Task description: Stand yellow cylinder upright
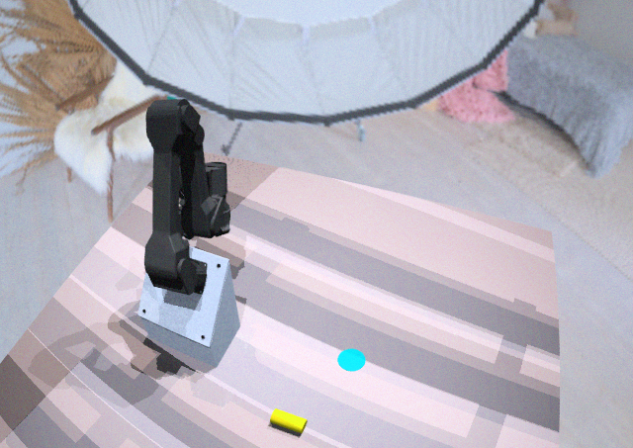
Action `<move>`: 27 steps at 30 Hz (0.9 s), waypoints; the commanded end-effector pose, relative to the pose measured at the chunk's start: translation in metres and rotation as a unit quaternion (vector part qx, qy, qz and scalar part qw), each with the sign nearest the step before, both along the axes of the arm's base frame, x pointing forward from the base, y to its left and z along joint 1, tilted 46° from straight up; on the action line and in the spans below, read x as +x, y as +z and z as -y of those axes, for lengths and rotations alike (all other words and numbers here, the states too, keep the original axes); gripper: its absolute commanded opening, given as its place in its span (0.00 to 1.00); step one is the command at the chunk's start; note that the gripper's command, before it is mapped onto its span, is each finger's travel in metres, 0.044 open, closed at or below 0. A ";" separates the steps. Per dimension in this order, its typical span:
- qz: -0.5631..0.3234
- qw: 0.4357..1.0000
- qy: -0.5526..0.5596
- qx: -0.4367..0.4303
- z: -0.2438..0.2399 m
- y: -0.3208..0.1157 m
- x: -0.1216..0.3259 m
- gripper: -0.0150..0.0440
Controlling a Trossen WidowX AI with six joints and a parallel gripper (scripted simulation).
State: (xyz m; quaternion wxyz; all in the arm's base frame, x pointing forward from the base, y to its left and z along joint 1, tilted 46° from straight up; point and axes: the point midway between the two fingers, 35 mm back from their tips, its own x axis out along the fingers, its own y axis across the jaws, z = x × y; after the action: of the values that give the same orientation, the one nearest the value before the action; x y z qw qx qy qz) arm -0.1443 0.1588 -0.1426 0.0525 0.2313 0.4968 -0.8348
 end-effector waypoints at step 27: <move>0.102 0.858 -0.441 -0.243 -0.105 -0.034 0.148 0.78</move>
State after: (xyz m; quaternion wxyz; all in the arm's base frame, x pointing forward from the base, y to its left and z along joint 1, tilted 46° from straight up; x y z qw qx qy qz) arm -0.0225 0.2554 -0.1758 -0.1733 0.4653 0.1726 -0.8507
